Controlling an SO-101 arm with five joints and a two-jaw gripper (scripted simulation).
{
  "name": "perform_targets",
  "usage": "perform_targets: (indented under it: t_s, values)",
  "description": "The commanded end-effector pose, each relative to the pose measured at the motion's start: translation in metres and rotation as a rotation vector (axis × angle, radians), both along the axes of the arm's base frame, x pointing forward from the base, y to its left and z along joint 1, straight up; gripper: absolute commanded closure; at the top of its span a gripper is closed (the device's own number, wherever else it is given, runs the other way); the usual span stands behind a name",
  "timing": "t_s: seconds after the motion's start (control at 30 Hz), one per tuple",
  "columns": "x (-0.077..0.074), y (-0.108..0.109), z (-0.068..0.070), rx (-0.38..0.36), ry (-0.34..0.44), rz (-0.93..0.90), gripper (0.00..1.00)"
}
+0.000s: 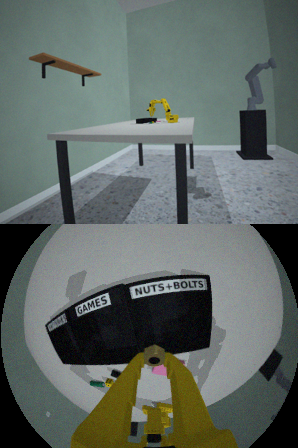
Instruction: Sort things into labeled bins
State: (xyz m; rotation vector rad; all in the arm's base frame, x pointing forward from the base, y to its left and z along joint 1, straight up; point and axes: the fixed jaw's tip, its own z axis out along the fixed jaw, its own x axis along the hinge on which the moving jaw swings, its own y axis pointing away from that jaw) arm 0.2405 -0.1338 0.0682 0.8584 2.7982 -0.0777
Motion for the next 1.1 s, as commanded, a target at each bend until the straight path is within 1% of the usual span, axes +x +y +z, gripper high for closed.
perform_targets:
  t_s: [0.0, 0.07, 0.27, 0.9, 0.93, 1.07]
  values:
    - [0.007, -0.019, 0.011, -0.031, -0.037, -0.012, 1.0]
    - [0.007, -0.023, 0.01, -0.036, -0.039, -0.016, 1.0]
    - [0.007, -0.027, 0.01, -0.04, -0.041, -0.02, 1.0]
    - [0.007, -0.027, 0.01, -0.04, -0.041, -0.02, 1.0]
    - [0.005, -0.034, 0.017, -0.06, -0.061, -0.023, 1.0]
    - [0.005, -0.034, 0.017, -0.06, -0.061, -0.023, 1.0]
